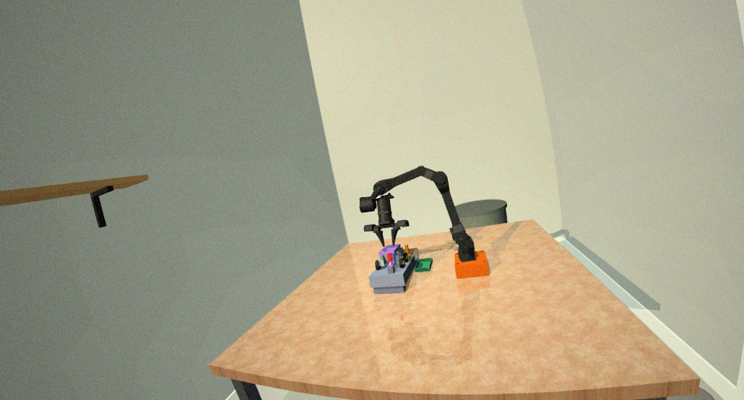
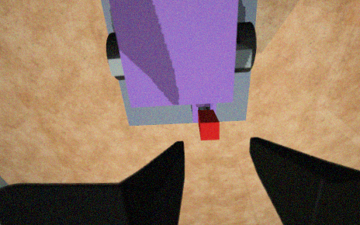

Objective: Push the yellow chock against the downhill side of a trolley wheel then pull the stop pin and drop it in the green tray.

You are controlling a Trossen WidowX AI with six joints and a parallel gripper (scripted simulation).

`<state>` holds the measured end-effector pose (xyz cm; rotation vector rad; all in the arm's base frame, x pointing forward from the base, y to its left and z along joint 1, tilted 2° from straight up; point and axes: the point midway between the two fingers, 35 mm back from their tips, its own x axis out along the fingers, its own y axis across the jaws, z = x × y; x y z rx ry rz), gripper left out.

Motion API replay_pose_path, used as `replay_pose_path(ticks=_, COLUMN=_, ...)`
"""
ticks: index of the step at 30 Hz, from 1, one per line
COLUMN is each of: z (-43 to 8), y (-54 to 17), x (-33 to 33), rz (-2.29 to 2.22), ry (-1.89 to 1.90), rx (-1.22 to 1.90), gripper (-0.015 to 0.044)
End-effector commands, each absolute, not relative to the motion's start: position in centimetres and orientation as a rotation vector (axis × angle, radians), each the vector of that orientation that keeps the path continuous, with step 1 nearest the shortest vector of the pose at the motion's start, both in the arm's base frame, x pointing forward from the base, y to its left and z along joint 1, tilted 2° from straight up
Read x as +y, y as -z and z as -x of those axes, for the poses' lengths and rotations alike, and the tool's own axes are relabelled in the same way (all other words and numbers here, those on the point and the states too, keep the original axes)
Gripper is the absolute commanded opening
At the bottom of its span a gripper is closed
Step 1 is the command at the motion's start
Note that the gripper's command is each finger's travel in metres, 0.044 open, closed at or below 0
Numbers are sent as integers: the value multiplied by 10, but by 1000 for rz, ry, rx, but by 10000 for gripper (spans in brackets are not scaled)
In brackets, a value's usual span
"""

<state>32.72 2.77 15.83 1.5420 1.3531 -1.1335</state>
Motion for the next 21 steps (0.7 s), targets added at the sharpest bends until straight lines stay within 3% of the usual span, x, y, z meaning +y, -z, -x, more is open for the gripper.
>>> replay_pose_path(ticks=1, z=-328, y=-158, x=30, rz=-1553, ry=1137, rx=1352, gripper=190)
replay_pose_path(ticks=21, z=-329, y=-131, x=39, rz=-1553, ry=1137, rx=1352, gripper=190)
